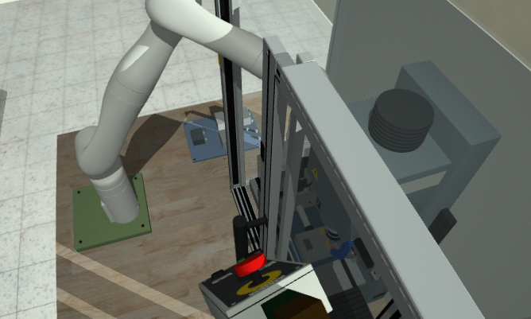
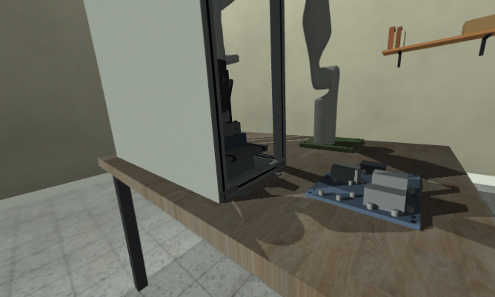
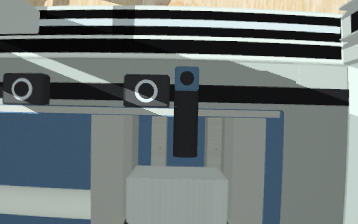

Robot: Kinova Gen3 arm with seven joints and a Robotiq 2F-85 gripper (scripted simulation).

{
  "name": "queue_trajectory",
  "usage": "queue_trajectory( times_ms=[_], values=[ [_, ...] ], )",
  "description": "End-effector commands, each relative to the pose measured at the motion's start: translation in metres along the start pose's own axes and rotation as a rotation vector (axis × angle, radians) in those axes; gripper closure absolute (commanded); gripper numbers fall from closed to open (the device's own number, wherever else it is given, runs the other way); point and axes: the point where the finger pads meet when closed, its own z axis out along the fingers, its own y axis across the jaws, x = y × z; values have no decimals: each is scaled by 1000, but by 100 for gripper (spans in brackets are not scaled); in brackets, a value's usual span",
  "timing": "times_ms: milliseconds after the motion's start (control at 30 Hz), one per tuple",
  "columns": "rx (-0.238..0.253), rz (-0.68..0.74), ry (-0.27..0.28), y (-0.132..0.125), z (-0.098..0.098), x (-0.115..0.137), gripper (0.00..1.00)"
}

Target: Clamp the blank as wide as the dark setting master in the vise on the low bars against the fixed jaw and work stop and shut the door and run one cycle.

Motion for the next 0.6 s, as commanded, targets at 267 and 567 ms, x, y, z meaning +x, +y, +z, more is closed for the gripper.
queue_trajectory(
  times_ms=[267,567],
  values=[
    [-3,-2,-7,0,3,-1,90],
    [-3,-2,-7,0,5,-1,90]
  ],
)
